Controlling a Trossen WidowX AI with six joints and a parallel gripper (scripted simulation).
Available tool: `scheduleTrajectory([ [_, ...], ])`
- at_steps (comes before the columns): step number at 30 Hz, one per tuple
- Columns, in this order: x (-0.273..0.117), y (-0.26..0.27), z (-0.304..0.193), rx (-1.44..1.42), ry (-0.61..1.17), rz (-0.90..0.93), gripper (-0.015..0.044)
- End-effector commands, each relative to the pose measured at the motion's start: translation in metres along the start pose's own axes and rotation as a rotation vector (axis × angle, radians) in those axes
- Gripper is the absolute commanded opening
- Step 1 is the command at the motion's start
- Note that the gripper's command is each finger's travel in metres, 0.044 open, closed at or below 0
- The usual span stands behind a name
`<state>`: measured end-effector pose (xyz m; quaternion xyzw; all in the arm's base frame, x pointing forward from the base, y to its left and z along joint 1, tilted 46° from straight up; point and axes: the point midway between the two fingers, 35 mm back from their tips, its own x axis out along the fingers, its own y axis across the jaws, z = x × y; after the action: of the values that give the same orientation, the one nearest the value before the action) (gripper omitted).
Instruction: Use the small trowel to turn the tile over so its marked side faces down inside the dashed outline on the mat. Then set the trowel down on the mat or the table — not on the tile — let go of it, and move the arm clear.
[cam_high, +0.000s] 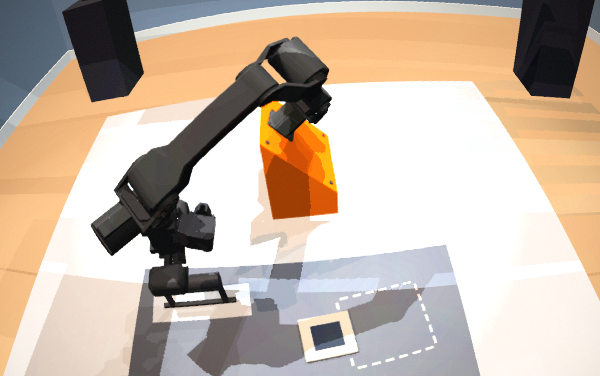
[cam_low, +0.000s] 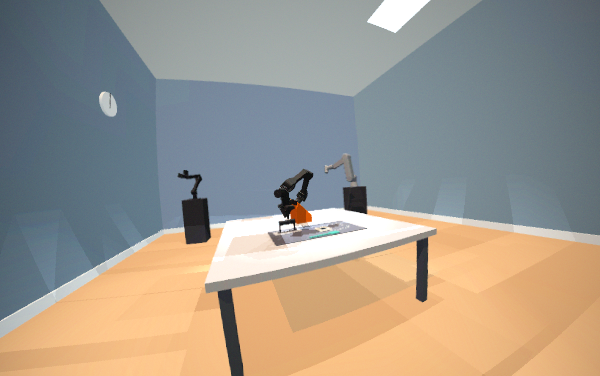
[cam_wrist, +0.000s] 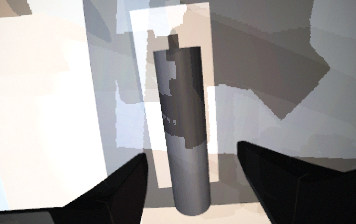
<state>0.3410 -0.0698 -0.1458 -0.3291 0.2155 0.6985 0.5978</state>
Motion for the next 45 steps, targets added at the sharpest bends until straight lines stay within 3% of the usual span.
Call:
scheduleTrajectory([
  [1, 0.01, 0.002, 0.001, 0.008, -0.009, 0.005, 0.027],
  [19, 0.036, 0.002, 0.001, 0.008, -0.011, 0.005, 0.027],
  [23, 0.036, 0.002, 0.001, 0.008, -0.011, 0.005, 0.0165],
  [28, 0.036, 0.002, 0.001, 0.008, -0.011, 0.005, 0.0132],
  [45, 0.036, 0.002, 0.001, 0.008, -0.011, 0.005, 0.013],
])
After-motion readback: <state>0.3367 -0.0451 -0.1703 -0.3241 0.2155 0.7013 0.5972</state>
